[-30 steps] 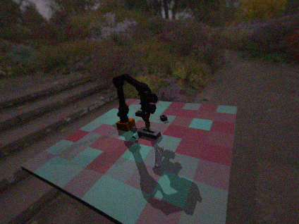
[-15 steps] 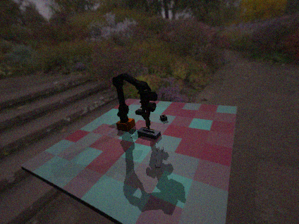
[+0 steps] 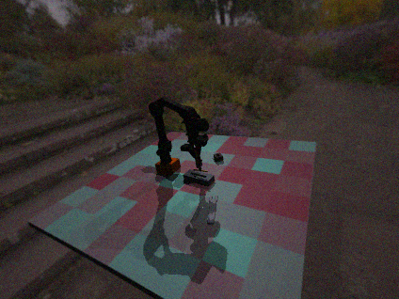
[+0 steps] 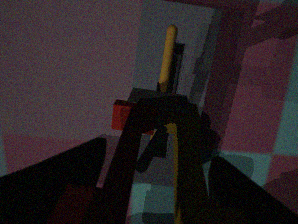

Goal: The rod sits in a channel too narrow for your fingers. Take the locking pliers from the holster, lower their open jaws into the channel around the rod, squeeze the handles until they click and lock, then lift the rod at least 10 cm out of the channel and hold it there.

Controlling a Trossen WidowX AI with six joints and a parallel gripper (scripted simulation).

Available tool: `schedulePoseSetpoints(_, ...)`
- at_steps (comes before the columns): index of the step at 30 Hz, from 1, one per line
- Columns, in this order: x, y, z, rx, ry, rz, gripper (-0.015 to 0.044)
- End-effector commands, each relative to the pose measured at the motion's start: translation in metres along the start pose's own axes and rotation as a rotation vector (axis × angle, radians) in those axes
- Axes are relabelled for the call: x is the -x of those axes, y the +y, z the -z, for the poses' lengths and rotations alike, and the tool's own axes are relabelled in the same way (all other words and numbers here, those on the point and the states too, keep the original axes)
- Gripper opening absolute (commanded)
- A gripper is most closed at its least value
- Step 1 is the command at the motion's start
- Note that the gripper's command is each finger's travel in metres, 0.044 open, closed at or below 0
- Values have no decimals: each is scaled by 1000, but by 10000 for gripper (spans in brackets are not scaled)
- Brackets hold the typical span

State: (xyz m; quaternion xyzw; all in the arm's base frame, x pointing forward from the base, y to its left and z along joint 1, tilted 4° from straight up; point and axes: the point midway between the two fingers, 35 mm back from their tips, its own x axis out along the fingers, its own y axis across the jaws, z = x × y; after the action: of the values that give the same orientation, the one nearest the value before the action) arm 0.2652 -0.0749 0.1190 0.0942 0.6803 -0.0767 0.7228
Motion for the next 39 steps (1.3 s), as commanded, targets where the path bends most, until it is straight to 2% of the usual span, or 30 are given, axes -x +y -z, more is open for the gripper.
schedulePoseSetpoints(1, 8, 0, -5, -3, -41, -5, 107)
schedulePoseSetpoints(39, 46, -5, -21, -8, -243, -4, 107)
